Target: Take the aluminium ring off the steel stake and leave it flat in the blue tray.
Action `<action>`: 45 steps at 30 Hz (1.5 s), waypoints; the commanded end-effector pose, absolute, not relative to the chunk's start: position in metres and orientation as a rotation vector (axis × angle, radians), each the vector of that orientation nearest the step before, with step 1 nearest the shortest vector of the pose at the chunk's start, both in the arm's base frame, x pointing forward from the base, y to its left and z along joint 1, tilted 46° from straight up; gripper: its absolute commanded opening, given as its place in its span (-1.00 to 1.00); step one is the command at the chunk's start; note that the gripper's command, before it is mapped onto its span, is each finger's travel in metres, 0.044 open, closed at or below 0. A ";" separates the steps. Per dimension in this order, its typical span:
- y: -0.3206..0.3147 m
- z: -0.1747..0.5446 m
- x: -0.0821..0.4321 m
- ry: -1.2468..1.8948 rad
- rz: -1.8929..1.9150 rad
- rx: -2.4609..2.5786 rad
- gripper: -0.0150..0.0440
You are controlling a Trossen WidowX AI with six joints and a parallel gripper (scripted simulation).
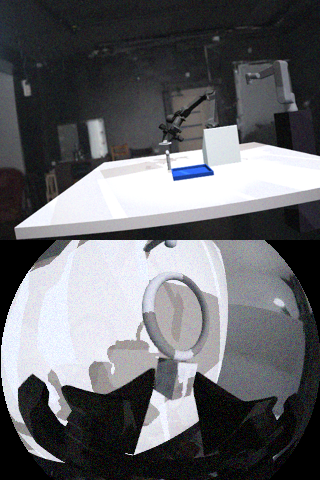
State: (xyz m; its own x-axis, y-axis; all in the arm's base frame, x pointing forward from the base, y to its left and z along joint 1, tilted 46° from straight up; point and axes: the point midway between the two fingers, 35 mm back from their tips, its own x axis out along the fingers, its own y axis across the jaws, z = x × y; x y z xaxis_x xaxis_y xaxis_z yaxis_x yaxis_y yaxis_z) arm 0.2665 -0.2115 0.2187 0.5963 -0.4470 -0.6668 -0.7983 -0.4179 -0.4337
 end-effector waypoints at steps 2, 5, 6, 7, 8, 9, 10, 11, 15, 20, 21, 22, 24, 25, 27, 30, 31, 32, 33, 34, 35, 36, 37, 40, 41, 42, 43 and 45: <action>-0.230 0.198 0.268 0.976 0.611 -2.068 -0.49; -0.244 0.185 0.267 0.977 0.611 -2.069 -0.49; -0.249 0.180 0.267 0.977 0.611 -2.069 -0.49; -0.253 0.176 0.266 0.977 0.611 -2.069 -0.49; -0.258 0.171 0.265 0.977 0.611 -2.070 -0.49; -0.262 0.167 0.264 0.977 0.611 -2.070 -0.49; -0.267 0.162 0.262 0.978 0.610 -2.070 -0.49; -0.271 0.158 0.261 0.978 0.610 -2.071 -0.49; -0.287 0.140 0.254 0.978 0.607 -2.073 -0.49; -0.287 0.141 0.253 0.995 0.608 -2.059 -0.22; -0.287 0.141 0.253 0.995 0.608 -2.059 -0.14; -0.287 0.141 0.253 0.995 0.608 -2.059 -0.05; -0.287 0.141 0.253 0.995 0.608 -2.059 0.13; -0.287 0.141 0.253 0.995 0.608 -2.059 0.22; -0.287 0.141 0.253 0.995 0.608 -2.059 0.40; -0.287 0.141 0.253 0.995 0.608 -2.059 0.67; -0.287 0.141 0.253 0.995 0.608 -2.059 0.75; -0.287 0.141 0.253 0.995 0.608 -2.059 0.84; -0.285 0.143 0.253 0.995 0.608 -2.059 0.93; -0.280 0.148 0.255 0.992 0.608 -2.059 1.00; -0.271 0.157 0.257 0.989 0.609 -2.060 1.00; -0.259 0.168 0.258 0.984 0.609 -2.061 1.00; -0.249 0.176 0.259 0.980 0.609 -2.062 1.00; -0.242 0.182 0.259 0.977 0.608 -2.063 1.00; -0.242 0.182 0.259 0.977 0.608 -2.063 1.00; -0.245 0.178 0.261 0.965 0.613 -2.073 1.00; -0.245 0.178 0.261 0.965 0.613 -2.073 1.00; -0.245 0.178 0.261 0.965 0.613 -2.073 1.00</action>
